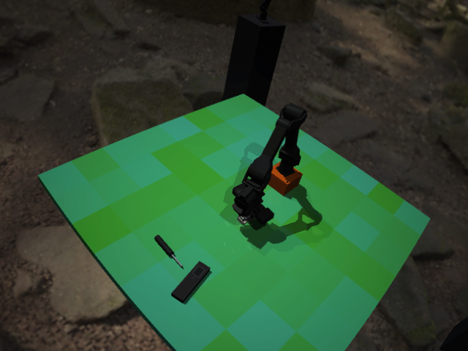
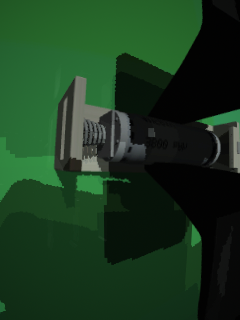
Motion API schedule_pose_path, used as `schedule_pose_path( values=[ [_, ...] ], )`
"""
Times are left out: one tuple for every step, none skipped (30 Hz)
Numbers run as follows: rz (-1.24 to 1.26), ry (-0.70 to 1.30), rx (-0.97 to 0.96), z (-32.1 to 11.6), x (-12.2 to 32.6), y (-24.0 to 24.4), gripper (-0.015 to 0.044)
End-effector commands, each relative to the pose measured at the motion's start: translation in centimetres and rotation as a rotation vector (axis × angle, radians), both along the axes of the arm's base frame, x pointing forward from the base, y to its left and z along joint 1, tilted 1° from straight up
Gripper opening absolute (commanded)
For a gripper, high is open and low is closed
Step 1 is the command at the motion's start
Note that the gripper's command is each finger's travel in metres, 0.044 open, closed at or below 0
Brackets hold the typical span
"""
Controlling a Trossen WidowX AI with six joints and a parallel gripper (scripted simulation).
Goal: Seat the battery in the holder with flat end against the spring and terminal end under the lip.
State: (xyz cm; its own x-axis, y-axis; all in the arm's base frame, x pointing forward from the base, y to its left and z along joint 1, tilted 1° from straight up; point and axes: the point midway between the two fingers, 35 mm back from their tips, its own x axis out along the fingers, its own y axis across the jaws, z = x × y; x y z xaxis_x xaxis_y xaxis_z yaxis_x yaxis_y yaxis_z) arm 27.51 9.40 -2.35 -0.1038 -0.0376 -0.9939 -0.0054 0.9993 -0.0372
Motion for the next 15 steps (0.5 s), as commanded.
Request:
schedule_pose_path(
  values=[
    [-0.003,-0.007,-0.001,0.05,-0.22,-0.01,0.0076],
    [-0.003,-0.007,-0.001,0.04,-0.31,-0.01,0.0076],
    [-0.003,-0.007,0.000,0.02,-0.40,-0.02,0.0076],
    [-0.003,-0.006,0.000,0.01,-0.49,-0.02,0.0076],
    [-0.003,-0.006,0.000,0.00,-0.58,-0.03,0.0076],
    [-0.003,-0.006,0.000,-0.01,-0.65,-0.03,0.0076],
    [-0.003,-0.006,0.000,-0.02,-0.69,-0.03,0.0076],
    [-0.004,-0.006,0.000,-0.03,-0.71,-0.04,0.0076],
    [-0.004,-0.006,0.000,-0.03,-0.72,-0.04,0.0076],
    [-0.004,-0.006,0.000,-0.03,-0.72,-0.04,0.0076],
    [-0.004,-0.006,0.001,-0.03,-0.71,-0.04,0.0076],
    [-0.003,-0.007,0.001,-0.03,-0.70,-0.04,0.0076],
    [-0.003,-0.007,0.001,-0.03,-0.70,-0.04,0.0076],
    [-0.003,-0.007,0.001,-0.03,-0.70,-0.04,0.0076],
    [-0.003,-0.007,0.001,-0.03,-0.70,-0.04,0.0076]
  ],
)
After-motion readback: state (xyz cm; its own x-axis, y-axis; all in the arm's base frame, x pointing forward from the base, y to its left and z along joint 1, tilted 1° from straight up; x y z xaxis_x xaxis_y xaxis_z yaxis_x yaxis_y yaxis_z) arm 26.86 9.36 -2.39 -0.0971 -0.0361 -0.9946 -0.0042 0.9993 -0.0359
